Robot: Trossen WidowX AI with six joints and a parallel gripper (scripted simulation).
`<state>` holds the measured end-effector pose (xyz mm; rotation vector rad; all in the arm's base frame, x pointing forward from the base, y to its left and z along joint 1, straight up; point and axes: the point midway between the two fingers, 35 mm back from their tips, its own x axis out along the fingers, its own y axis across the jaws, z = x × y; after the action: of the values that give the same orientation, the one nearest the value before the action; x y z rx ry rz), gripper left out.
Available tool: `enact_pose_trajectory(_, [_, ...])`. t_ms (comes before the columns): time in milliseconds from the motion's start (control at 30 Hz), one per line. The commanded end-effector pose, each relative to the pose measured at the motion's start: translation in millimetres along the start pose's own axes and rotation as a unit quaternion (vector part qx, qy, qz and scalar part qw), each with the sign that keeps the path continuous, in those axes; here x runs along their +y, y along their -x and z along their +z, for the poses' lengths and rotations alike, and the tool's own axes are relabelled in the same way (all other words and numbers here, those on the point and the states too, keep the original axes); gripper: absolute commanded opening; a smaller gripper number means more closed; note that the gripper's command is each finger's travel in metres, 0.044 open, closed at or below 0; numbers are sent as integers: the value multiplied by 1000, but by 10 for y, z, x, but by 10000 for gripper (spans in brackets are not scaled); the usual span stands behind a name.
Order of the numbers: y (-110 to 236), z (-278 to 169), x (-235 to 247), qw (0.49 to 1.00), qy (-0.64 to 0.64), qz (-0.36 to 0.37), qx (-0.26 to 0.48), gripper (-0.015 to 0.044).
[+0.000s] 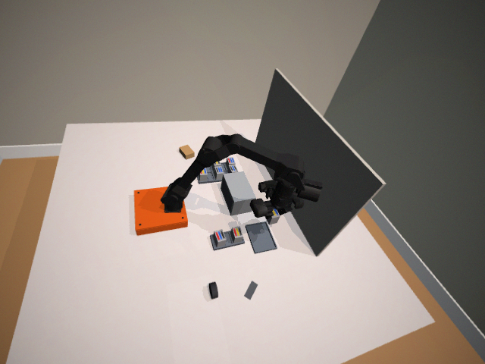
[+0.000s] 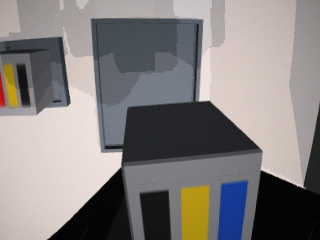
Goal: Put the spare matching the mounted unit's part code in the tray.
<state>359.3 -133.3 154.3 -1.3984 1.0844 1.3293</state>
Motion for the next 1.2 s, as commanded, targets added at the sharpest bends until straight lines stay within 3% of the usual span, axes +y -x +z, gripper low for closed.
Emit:
enact_pose_trajectory(0, [-34, -7, -4, 1000, 2, 0, 1, 0])
enact_pose_trajectory(1167, [-313, -28, -36, 1000, 2, 0, 1, 0])
